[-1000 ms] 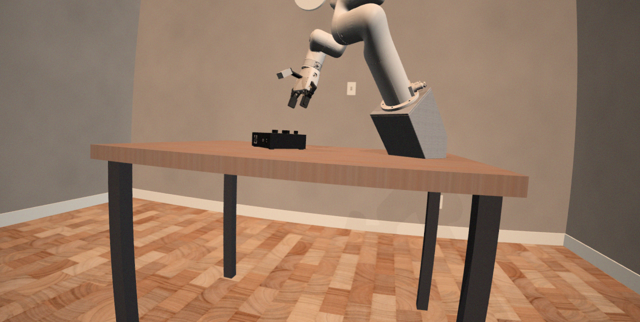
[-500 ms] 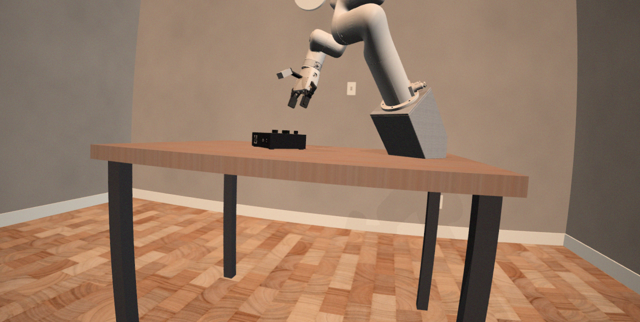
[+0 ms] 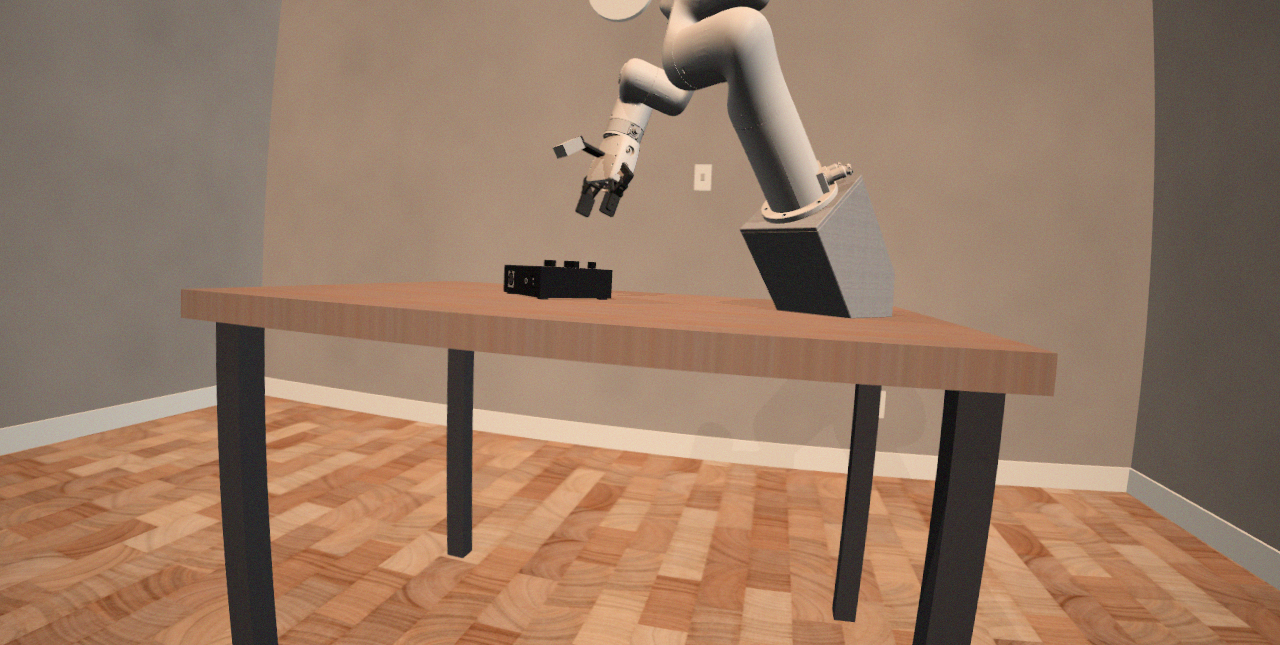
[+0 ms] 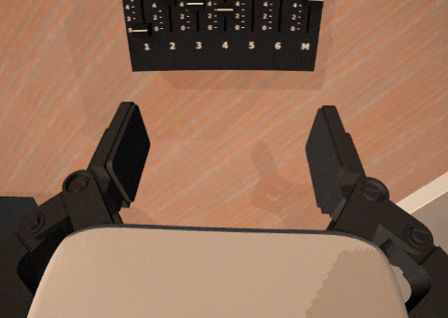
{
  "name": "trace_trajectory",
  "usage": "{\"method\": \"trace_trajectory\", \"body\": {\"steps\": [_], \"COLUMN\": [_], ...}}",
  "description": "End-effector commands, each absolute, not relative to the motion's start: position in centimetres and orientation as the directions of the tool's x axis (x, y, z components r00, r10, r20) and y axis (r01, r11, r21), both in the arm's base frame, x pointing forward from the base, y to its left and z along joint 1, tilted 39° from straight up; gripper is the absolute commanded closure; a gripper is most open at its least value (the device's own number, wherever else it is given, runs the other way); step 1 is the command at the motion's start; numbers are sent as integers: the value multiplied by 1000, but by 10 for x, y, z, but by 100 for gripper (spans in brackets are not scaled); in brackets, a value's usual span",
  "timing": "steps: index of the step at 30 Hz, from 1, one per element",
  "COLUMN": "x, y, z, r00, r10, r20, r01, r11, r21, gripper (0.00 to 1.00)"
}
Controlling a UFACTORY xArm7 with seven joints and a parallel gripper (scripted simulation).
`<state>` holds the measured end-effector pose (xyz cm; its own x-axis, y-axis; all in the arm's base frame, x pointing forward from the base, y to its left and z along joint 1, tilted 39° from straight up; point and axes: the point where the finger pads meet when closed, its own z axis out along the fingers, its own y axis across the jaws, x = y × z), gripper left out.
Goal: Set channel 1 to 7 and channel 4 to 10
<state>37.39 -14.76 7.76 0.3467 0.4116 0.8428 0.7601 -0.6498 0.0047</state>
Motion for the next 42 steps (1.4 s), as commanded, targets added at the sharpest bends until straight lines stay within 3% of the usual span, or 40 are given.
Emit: {"method": "trace_trajectory", "body": {"steps": [1,4,7,13,14,16,24,26,28,30,31,37,38,42], "x": [374,377,391,401,402,402,402,400,387,387,376,348,348,348], "y": [-149,-148,-135,-114,-111,-110,-110,-106,-90,-90,-82,-70,-70,-70], "z": [78,83,119,144,146,146,146,139,107,107,86,48,48,48], "r00": [347,323,172,40,-70,-120,-136,-90,113,113,234,501,501,501], "r10": [413,450,648,765,835,859,866,858,800,800,751,601,601,601], "r20": [842,832,742,642,546,498,481,506,589,589,617,623,623,623], "r01": [759,776,858,901,915,915,914,919,915,915,892,778,778,778], "r11": [-652,-630,-469,-305,-164,-98,-77,-124,-314,-314,-418,-629,-629,-629], "r21": [7,40,210,307,369,391,398,373,251,251,171,-19,-19,-19], "gripper": [0,0,0,0,0,0,0,0,0,0,0,0,100,100]}}
